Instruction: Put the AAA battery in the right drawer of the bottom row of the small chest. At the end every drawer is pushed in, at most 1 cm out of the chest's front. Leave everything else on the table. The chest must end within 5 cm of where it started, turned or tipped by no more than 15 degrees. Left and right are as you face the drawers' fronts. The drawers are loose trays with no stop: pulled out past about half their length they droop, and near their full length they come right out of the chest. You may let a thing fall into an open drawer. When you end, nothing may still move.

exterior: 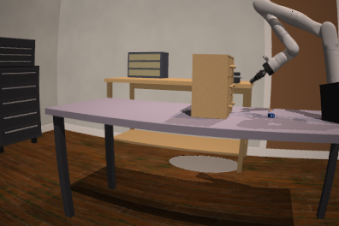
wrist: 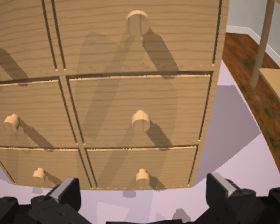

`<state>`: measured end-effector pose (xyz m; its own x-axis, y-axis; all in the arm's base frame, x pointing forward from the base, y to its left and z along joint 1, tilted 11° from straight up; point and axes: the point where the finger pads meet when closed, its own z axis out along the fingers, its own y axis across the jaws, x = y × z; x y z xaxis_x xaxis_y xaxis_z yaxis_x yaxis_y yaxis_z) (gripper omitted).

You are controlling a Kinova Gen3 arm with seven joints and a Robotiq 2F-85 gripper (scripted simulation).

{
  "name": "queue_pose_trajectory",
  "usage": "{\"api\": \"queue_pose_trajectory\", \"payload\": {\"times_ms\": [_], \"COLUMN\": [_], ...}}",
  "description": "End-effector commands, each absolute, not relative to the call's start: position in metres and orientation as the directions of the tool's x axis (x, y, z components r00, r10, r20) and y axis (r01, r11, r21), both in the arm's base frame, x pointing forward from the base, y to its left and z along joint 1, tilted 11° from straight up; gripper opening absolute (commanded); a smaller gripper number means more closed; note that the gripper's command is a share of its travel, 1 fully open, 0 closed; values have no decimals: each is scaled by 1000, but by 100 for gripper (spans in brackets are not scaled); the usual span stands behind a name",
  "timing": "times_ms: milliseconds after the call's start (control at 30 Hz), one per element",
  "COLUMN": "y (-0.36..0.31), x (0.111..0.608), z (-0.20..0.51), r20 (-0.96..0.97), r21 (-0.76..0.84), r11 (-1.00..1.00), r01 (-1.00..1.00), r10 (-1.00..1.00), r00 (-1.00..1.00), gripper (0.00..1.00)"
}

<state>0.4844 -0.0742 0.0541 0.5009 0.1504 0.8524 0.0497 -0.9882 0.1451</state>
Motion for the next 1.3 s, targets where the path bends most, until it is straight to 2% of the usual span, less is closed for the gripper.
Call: {"api": "queue_pose_trajectory", "payload": {"times_ms": [0,1267], "y": [-76,-77], "x": [481,496], "z": [44,29], "r20": [850,935], "r21": [141,141], "r11": [-989,-989], "r01": [47,47], "r10": [146,148], "r00": [505,322], "gripper": [100,100]}}
